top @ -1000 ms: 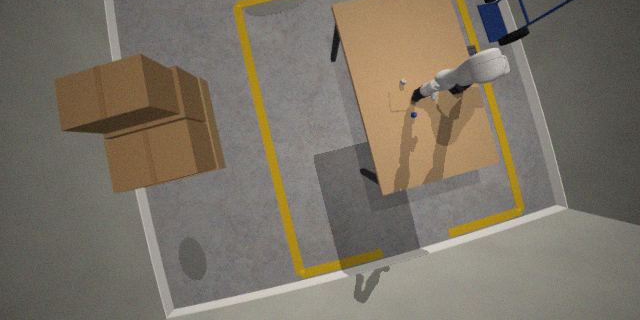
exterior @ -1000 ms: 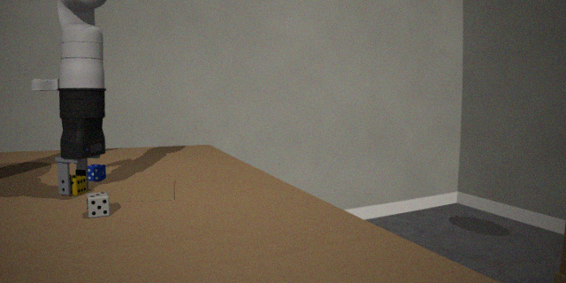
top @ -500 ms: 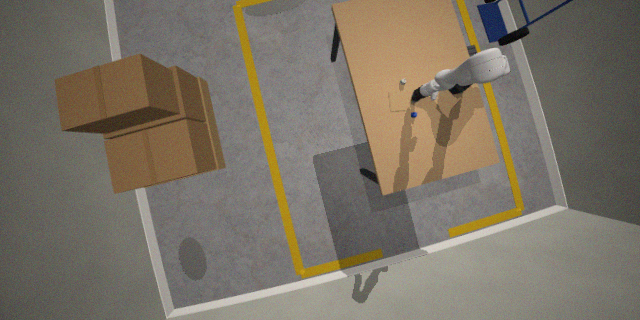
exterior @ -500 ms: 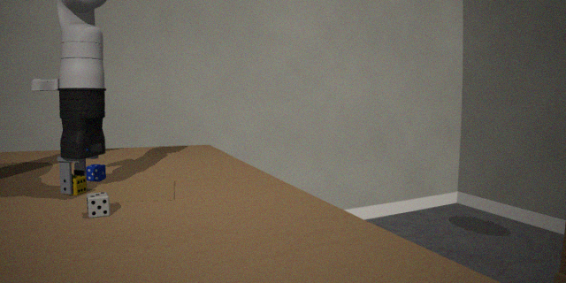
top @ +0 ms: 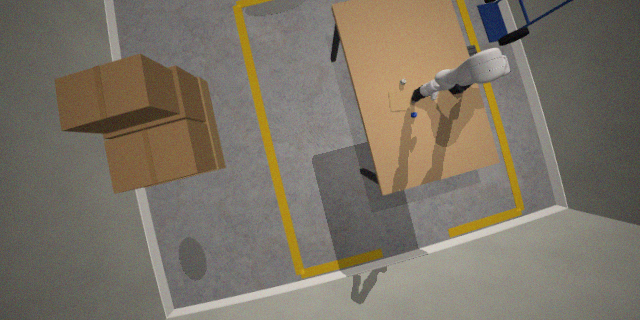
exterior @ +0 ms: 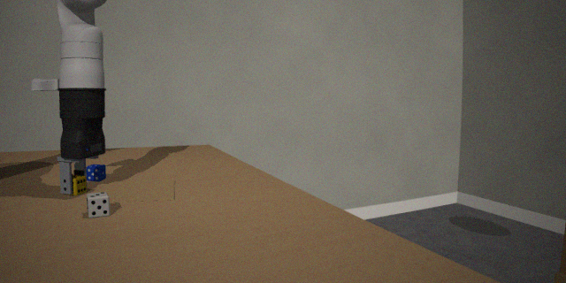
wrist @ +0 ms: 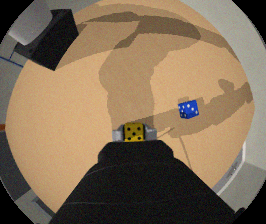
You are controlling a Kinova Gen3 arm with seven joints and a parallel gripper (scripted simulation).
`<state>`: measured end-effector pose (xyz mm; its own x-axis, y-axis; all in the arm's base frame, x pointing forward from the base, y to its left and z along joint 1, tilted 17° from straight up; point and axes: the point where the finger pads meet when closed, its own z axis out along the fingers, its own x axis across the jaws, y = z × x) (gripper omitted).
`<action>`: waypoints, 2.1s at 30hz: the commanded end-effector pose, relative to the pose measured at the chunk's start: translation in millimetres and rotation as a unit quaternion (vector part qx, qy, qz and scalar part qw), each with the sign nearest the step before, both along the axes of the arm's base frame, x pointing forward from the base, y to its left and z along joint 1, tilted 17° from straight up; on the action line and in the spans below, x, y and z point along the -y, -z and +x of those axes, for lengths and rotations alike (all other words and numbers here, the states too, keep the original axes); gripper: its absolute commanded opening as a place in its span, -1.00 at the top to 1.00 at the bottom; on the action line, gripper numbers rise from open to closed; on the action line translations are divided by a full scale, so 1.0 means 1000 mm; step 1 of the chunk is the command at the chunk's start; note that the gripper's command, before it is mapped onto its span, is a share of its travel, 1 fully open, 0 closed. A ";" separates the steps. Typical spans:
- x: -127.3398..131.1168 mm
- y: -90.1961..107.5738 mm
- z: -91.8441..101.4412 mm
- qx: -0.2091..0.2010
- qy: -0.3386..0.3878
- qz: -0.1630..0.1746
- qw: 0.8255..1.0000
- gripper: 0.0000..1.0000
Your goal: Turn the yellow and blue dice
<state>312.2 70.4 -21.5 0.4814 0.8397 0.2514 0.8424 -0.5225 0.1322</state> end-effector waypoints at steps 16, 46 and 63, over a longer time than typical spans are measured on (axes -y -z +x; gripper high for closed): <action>0.001 -0.008 -0.002 0.000 0.000 0.000 1.000 -0.14; 0.013 -0.083 -0.021 0.000 0.000 0.000 1.000 -0.14; 0.015 -0.096 -0.024 0.000 0.000 0.000 1.000 -0.14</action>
<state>286.0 60.6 72.8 0.4684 0.8475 0.2498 0.8510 -0.5087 0.1302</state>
